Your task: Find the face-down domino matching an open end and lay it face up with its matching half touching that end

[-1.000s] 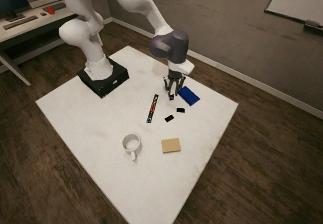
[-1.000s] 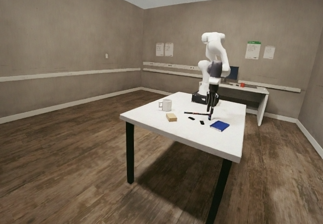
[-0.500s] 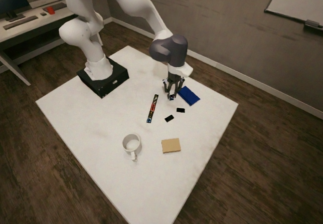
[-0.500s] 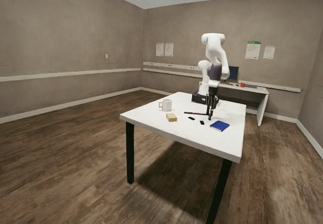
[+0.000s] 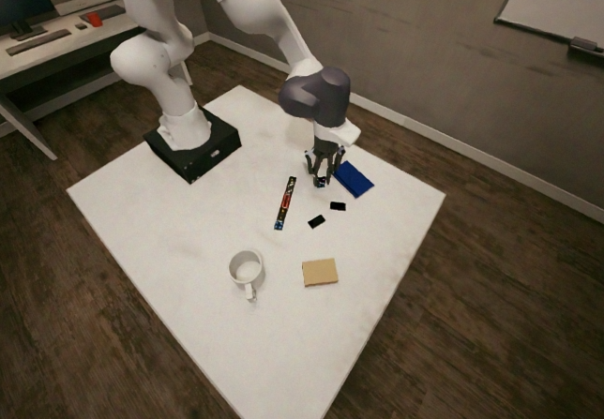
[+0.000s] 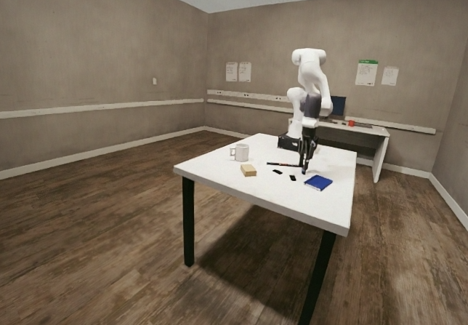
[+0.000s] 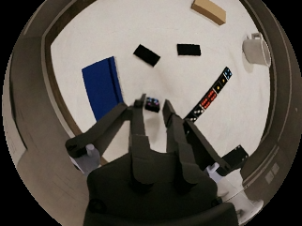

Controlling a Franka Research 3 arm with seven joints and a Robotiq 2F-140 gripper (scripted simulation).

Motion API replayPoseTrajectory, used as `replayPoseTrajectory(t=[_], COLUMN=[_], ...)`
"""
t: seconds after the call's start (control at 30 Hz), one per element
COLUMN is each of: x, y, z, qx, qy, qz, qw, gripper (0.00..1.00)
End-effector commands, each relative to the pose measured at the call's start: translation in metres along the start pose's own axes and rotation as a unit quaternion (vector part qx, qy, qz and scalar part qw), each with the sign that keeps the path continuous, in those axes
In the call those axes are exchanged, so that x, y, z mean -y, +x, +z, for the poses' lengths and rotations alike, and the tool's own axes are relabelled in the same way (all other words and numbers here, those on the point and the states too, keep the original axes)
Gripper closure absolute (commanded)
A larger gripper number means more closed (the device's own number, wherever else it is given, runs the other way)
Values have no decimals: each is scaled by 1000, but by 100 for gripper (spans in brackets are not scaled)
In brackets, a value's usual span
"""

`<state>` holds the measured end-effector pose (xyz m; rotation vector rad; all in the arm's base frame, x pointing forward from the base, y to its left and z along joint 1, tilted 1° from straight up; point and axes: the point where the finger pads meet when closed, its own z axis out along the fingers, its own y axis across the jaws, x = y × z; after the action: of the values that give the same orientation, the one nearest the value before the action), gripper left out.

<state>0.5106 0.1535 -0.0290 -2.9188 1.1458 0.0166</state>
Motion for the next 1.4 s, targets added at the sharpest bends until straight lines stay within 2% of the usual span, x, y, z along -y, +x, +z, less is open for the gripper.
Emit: replayPoseTrajectory(t=[0.0,0.3,0.33,1.37], x=[2,2,2,2], y=[1,1,1,1], z=[-1,-1,-1,-1], qx=[-2,-2,-2,-2], qy=[2,2,2,2], qz=[3,3,3,3], qw=[1000,1000,1000,1000], gripper=[66,66,77,77])
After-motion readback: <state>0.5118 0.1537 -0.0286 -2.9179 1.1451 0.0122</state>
